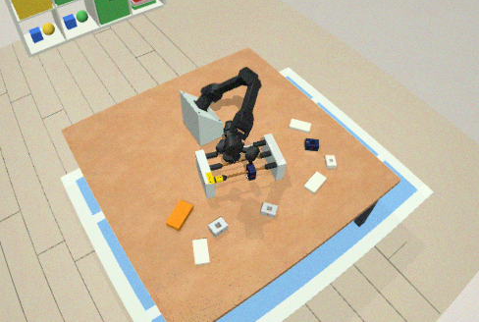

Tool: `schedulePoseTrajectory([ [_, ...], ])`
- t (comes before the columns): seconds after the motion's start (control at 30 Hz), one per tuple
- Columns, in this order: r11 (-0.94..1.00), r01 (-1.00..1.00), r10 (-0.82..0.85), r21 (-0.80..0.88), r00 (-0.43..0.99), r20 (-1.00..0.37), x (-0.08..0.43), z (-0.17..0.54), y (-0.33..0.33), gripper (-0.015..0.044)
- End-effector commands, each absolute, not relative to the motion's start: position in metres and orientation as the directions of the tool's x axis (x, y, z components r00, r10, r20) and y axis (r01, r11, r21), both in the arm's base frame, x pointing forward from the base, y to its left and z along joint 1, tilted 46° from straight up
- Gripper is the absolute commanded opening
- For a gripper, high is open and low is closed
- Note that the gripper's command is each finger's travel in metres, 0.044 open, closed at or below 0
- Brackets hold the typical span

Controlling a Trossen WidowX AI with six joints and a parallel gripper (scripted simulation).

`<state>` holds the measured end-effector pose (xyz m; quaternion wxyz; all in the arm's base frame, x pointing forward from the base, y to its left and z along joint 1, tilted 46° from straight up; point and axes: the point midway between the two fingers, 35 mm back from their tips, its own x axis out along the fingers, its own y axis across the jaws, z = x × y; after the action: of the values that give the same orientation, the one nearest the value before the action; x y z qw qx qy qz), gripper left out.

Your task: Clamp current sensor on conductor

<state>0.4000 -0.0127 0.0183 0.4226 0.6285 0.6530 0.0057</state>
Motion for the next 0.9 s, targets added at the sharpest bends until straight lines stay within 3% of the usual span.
schedulePoseTrajectory([
  [0.0,0.301,0.329,0.862,0.895,0.308,-0.403,0.373,-0.004,-0.036,0.044],
  [0.2,0.395,-0.199,0.848,0.897,0.456,-0.272,0.343,-0.016,-0.051,0.044],
  [0.43,0.512,-0.536,0.809,0.671,0.563,-0.168,0.317,-0.019,-0.059,0.044],
  [0.53,0.544,-0.596,0.799,0.591,0.583,-0.148,0.312,-0.019,-0.06,0.044],
  [0.87,0.544,-0.596,0.799,0.591,0.583,-0.148,0.312,-0.019,-0.06,0.044],
])
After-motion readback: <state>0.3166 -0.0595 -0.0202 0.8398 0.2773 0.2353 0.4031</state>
